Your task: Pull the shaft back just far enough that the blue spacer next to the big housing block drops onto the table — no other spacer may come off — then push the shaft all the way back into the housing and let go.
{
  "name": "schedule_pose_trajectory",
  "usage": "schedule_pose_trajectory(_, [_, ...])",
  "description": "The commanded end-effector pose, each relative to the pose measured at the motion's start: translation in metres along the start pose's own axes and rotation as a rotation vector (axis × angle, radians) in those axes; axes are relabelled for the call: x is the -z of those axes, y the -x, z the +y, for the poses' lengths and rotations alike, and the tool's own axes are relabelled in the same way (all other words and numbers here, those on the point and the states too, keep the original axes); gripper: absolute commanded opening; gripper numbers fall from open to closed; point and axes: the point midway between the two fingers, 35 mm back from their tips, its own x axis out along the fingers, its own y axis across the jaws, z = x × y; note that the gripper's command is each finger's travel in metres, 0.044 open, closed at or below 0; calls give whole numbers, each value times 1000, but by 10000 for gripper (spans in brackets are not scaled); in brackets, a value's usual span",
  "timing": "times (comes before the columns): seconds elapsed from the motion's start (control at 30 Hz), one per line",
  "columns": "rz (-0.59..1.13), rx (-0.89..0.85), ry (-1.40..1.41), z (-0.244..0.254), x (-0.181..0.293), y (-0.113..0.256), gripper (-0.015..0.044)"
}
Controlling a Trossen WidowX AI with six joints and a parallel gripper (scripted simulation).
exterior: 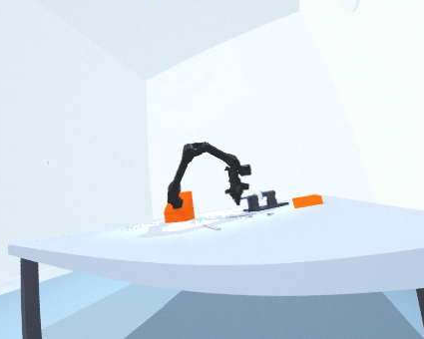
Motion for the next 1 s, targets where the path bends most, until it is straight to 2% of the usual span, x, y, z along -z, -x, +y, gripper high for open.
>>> schedule_pose_trajectory(0.0, [1, 3, 1, 0, 1, 0, 0])
schedule_pose_trajectory(0.97, [1, 3, 1, 0, 4, 0, 0])
